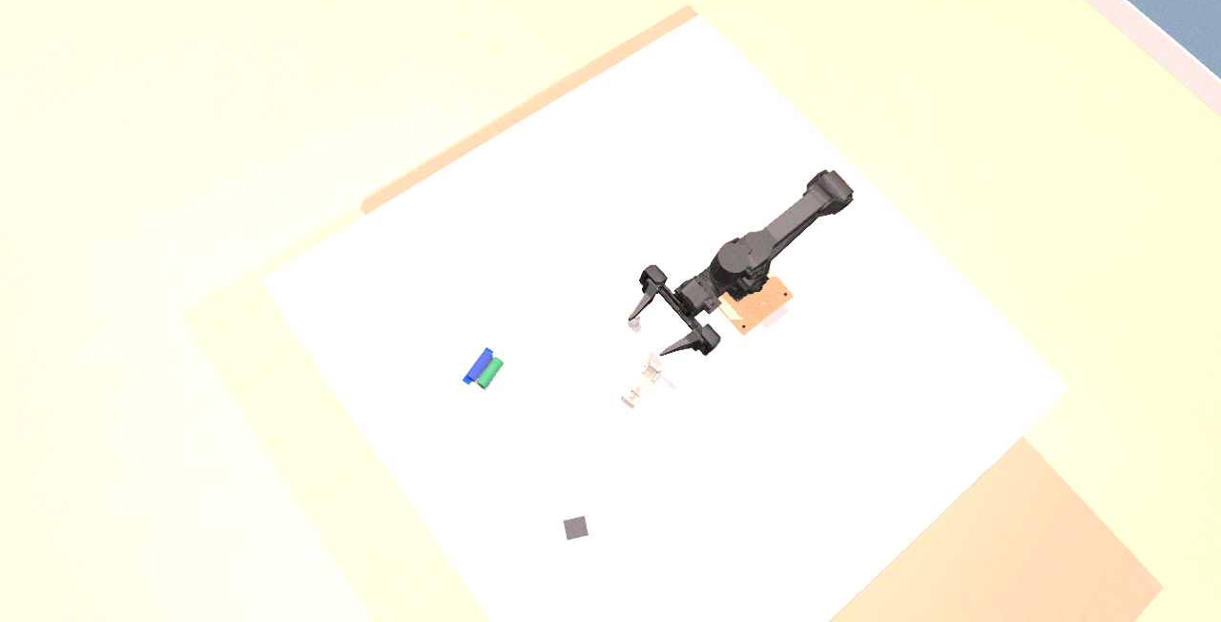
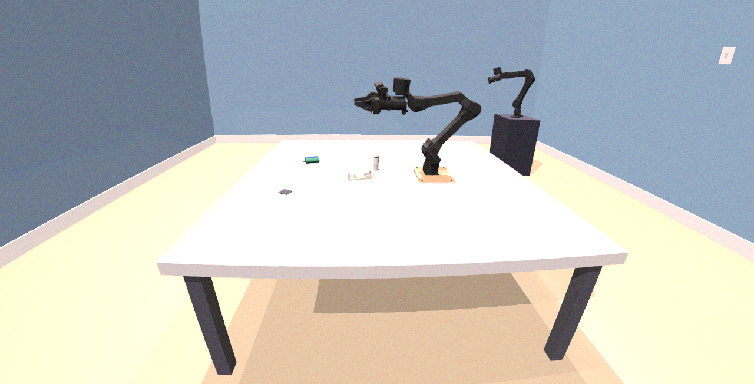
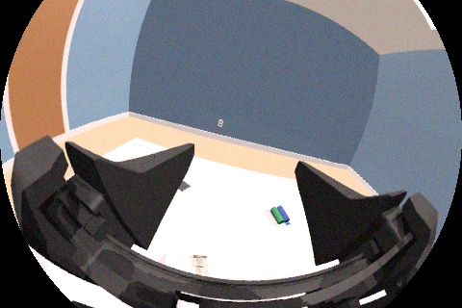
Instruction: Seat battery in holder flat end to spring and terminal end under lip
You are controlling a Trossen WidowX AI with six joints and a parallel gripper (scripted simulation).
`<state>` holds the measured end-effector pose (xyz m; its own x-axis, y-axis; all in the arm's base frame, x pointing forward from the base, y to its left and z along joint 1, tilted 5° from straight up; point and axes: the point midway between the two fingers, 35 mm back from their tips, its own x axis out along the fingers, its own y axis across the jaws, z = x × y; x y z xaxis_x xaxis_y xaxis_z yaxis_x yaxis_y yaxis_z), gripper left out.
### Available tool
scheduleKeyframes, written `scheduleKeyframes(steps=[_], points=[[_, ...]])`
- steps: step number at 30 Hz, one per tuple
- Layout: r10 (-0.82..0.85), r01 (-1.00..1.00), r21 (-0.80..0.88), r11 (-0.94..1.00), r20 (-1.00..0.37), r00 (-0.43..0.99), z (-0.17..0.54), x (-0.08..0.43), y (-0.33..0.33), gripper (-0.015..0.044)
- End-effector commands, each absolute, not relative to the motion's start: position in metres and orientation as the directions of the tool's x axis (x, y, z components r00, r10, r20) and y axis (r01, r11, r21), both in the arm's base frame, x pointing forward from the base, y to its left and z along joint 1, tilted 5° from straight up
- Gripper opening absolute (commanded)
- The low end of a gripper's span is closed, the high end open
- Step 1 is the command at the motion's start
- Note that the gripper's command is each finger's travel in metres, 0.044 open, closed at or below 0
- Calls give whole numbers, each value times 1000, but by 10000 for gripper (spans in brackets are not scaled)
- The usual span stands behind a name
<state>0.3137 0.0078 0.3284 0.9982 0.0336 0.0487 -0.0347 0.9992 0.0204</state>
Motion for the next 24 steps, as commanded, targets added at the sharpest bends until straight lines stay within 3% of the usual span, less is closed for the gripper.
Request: scheduleKeyframes(steps=[1,7,13,15,19,24], points=[[32,-33,22,999,32,999,326,315,7,374],[-18,67,83,994,-481,877,244,340,-16,216],[-6,242,115,963,-894,449,172,311,-39,59],[18,298,109,948,-957,291,160,295,-43,6],[66,374,88,923,-995,72,151,273,-48,0],[77,386,82,919,-997,27,150,267,-48,0]])
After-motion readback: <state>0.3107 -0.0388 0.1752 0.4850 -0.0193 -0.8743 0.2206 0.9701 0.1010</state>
